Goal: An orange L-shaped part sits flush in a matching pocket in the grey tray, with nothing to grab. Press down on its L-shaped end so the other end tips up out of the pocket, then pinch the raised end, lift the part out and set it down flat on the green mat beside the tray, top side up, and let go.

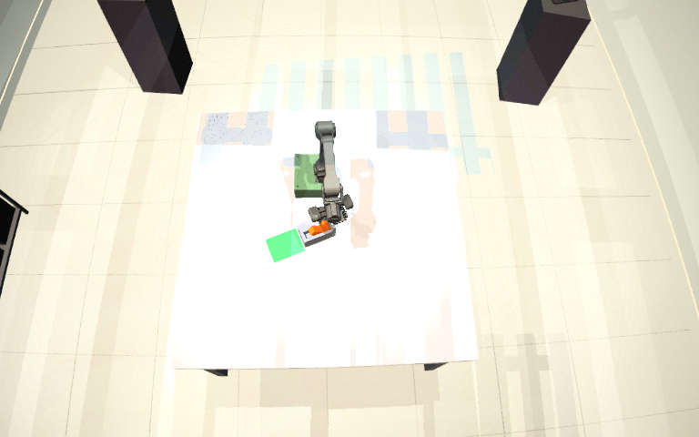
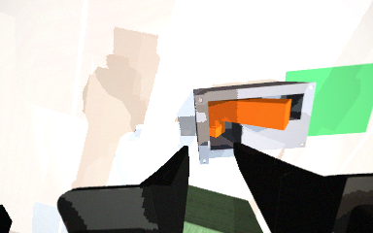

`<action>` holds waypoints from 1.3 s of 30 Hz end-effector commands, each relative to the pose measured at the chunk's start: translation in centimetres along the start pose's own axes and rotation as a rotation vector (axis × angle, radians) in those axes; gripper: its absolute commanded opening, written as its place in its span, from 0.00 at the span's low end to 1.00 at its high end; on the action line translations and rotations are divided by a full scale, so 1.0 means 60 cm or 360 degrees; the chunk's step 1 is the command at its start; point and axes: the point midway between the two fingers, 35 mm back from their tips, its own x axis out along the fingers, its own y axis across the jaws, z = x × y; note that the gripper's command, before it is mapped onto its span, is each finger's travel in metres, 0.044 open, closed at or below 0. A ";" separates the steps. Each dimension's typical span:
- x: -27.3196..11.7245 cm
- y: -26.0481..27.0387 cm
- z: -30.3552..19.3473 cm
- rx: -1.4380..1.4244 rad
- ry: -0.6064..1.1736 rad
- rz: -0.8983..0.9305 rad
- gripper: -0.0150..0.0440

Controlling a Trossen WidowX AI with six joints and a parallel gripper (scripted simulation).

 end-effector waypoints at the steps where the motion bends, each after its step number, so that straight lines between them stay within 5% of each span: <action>1: 0.000 0.000 0.001 0.0000 -0.0004 -0.0001 0.56; 16: 0.000 0.000 0.001 0.0000 -0.0004 -0.0001 0.56; 18: -0.001 -0.004 0.002 0.0092 -0.0004 -0.0002 0.65; 20: -0.002 -0.015 0.005 0.0302 -0.0003 -0.0004 0.73; 32: -0.007 -0.122 0.015 0.2375 -0.0001 -0.0021 0.73; 39: -0.007 -0.129 0.015 0.2492 -0.0002 -0.0022 0.73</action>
